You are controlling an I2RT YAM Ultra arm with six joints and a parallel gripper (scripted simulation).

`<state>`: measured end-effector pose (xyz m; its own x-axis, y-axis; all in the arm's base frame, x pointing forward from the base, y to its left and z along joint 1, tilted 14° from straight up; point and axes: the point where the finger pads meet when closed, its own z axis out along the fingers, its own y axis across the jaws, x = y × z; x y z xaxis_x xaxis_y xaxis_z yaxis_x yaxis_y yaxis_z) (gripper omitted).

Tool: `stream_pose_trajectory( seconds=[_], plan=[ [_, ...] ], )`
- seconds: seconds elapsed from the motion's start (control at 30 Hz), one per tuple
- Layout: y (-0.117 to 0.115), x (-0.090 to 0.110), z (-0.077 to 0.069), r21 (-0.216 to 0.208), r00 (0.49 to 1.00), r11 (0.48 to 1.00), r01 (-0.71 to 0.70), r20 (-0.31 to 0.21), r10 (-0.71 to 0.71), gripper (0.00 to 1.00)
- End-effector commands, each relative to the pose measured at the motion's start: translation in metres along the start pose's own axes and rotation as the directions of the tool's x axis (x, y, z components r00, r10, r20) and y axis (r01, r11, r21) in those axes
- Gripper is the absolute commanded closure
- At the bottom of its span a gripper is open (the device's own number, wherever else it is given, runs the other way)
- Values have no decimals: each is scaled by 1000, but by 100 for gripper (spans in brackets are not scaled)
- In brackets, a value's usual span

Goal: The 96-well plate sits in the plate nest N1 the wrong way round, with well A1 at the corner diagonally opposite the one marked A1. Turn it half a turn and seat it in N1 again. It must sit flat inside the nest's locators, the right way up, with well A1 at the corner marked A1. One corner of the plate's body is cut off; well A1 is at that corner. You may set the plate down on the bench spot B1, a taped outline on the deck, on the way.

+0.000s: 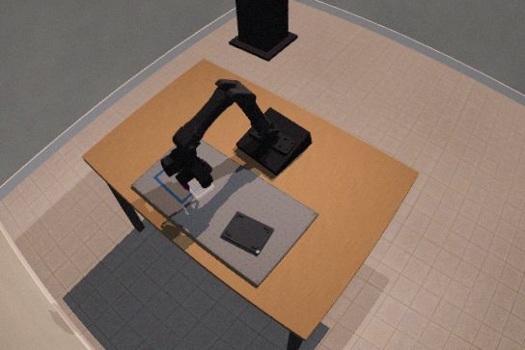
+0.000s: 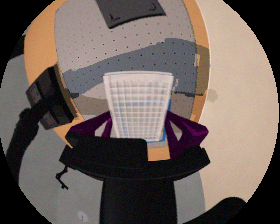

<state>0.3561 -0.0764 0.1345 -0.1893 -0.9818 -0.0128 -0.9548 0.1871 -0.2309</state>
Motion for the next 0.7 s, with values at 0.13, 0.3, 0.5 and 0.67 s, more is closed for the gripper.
stream_pose_trajectory(
  seconds=[0.13, 0.3, 0.5, 0.67],
  plan=[
    [-12, 21, -11, 34, 1000, 999, 16, 16, -16, 100],
    [-13, 38, -6, 23, 1000, 1000, 15, 17, -16, 100],
    [-17, 51, -16, 50, 1000, 999, 17, 11, -18, 100],
    [-17, 68, -4, 20, 1000, 1000, 15, 17, -15, 100]
  ],
)
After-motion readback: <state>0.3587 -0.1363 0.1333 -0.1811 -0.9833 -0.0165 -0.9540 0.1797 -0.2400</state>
